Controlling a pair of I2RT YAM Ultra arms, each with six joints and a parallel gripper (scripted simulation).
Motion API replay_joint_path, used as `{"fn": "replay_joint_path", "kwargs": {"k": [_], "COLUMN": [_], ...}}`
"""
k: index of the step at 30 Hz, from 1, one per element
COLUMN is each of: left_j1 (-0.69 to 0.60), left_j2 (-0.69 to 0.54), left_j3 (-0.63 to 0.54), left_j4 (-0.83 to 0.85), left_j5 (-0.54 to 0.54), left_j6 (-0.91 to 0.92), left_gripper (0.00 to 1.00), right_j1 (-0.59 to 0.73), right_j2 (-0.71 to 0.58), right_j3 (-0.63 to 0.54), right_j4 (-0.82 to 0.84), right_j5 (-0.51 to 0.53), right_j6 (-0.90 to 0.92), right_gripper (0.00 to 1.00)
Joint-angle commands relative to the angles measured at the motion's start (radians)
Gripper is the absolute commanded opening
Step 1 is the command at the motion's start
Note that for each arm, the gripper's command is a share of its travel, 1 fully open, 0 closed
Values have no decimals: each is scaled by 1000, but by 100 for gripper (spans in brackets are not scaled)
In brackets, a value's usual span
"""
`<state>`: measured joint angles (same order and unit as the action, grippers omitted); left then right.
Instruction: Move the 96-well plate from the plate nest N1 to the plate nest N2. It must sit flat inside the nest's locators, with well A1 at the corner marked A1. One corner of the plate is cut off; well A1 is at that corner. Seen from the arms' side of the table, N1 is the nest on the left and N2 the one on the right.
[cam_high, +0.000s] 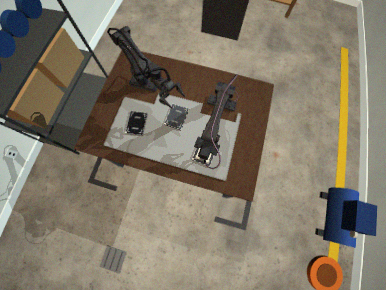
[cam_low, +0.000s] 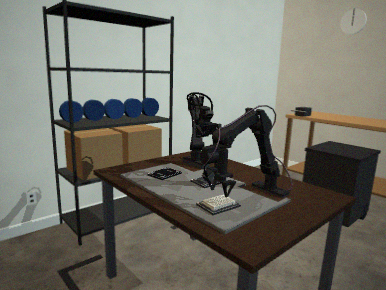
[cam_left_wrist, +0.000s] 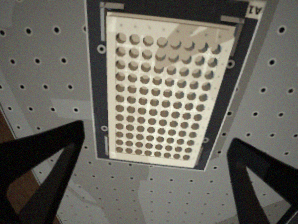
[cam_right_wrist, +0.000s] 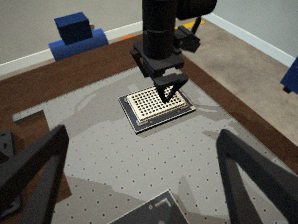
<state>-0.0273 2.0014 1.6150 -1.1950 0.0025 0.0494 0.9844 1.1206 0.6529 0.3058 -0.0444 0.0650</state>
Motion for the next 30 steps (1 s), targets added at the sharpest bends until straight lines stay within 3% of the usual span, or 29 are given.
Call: {"fn": "replay_joint_path", "kwargs": {"k": [1,30], "left_j1": [-12,-12], "left_j2": [3,36], "left_j3": [-14,-118], "left_j4": [35,171], "left_j5": [-9,-9], "left_j6": [-9,-9], "left_gripper": [100,100], "right_j1": [8,8], "right_j2": [12,12], "right_j3": [27,27], "right_j4": [-27,-27], "right_j5": [8,8], "right_j6": [-4,-4], "right_gripper": [100,100]}}
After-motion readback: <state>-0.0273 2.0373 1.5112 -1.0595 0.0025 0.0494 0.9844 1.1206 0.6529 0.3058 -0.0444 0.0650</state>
